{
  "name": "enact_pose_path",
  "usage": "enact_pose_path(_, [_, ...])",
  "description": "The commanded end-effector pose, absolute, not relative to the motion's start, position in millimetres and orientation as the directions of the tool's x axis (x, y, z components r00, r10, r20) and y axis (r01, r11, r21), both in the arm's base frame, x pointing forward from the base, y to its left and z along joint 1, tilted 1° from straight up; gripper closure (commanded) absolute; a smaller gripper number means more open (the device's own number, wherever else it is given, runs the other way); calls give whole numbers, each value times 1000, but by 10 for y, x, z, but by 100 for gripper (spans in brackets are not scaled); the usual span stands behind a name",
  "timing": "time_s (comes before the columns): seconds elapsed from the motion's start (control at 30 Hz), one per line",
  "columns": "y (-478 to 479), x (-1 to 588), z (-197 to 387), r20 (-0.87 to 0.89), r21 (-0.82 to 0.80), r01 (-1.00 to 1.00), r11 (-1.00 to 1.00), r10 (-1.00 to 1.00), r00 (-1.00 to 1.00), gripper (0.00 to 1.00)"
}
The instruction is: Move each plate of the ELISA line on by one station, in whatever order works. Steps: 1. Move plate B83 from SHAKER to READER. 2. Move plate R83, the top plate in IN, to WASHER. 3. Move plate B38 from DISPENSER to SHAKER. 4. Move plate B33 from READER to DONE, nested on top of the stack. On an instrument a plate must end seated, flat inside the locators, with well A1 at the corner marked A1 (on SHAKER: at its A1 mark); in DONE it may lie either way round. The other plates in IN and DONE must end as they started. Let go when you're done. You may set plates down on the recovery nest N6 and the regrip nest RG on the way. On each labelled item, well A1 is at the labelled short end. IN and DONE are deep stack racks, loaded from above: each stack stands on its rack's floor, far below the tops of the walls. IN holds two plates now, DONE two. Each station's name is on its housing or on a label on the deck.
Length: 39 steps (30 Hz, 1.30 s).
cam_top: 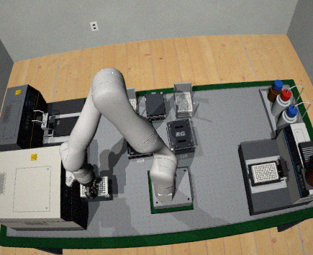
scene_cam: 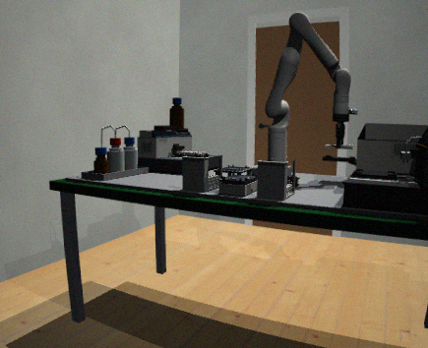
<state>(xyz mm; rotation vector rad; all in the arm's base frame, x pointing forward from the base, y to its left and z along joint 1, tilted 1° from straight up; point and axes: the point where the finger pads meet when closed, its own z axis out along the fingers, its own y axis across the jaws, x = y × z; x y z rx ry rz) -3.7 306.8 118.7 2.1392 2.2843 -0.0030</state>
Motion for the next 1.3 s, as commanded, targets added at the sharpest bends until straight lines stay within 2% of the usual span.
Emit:
enact_pose_path(0.0, [3071,-36,1146,-9,7,998,65,998,-65,6])
enact_pose_path(1.27, [3069,-35,933,-9,7,998,65,998,-65,6])
